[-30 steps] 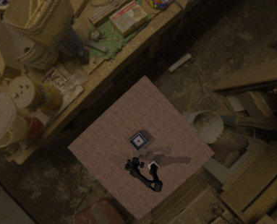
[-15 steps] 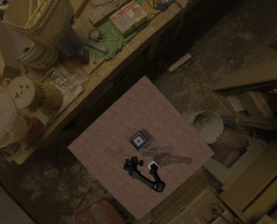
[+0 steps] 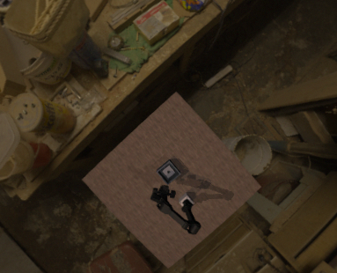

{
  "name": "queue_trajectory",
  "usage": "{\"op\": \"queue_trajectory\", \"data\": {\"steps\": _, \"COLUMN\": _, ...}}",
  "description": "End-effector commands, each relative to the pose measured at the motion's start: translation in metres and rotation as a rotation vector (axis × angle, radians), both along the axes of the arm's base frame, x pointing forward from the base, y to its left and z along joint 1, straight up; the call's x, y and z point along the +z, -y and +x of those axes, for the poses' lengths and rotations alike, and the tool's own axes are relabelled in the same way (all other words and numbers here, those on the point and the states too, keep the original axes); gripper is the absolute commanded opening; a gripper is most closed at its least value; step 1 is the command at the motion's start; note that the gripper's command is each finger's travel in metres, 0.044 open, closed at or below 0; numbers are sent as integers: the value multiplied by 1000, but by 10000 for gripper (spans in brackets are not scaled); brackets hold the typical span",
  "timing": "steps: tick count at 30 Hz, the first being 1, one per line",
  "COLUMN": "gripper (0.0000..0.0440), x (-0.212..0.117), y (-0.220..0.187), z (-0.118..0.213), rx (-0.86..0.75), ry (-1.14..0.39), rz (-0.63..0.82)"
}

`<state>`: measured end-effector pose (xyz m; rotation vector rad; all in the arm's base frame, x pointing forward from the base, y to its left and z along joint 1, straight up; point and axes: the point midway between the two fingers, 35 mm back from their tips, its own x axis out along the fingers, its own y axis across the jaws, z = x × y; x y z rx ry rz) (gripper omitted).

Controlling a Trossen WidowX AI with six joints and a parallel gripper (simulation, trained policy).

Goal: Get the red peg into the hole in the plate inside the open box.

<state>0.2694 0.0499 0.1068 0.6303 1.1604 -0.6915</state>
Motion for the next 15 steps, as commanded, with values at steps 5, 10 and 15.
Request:
{"op": "queue_trajectory", "data": {"steps": 5, "gripper": 0, "x": 4, "y": 29, "z": 17, "rx": -49, "ry": 12, "rz": -13}}
{"op": "queue_trajectory", "data": {"steps": 10, "gripper": 0, "x": 2, "y": 46, "z": 28, "rx": -84, "ry": 17, "rz": -14}}
{"op": "queue_trajectory", "data": {"steps": 15, "gripper": 0, "x": -2, "y": 63, "z": 38, "rx": -118, "ry": 23, "rz": -11}}
